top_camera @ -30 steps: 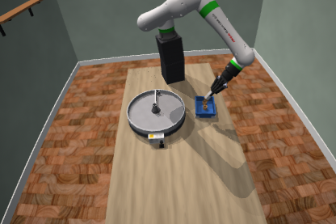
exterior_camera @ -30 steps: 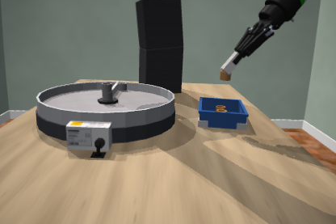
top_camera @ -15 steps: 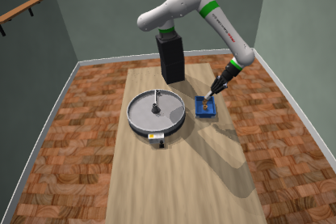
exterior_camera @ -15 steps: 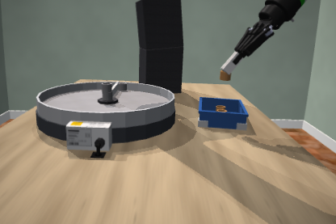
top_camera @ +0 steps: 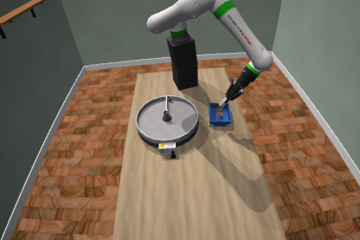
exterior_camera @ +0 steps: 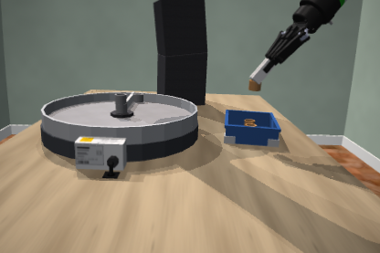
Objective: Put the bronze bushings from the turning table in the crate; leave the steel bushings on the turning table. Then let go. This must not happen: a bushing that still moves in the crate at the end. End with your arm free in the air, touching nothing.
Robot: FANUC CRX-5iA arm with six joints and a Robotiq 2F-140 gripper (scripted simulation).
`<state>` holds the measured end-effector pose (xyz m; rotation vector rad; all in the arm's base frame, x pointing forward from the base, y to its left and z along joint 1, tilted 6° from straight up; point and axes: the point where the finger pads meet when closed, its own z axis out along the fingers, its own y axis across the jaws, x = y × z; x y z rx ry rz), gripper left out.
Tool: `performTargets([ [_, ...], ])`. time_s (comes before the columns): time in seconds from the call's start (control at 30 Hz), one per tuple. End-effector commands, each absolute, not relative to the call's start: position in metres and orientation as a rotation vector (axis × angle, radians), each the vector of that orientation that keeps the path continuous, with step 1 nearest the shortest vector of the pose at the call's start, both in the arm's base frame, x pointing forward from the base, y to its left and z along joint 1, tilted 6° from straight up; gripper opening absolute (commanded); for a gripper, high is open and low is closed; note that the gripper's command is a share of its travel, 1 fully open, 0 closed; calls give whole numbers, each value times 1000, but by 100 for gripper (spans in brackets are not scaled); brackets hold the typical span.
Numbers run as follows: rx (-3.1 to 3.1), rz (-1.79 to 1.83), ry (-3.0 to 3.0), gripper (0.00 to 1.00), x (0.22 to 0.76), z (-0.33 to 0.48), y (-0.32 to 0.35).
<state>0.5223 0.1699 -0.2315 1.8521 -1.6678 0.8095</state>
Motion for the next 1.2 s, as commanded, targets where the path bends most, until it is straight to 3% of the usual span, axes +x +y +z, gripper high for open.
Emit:
performTargets([
  [0.0,1852,810,-1668,0,522,-231,170],
  [0.73,1852,810,-1668,0,524,-311,161],
  [1.17,1852,810,-1668,0,524,-318,161],
])
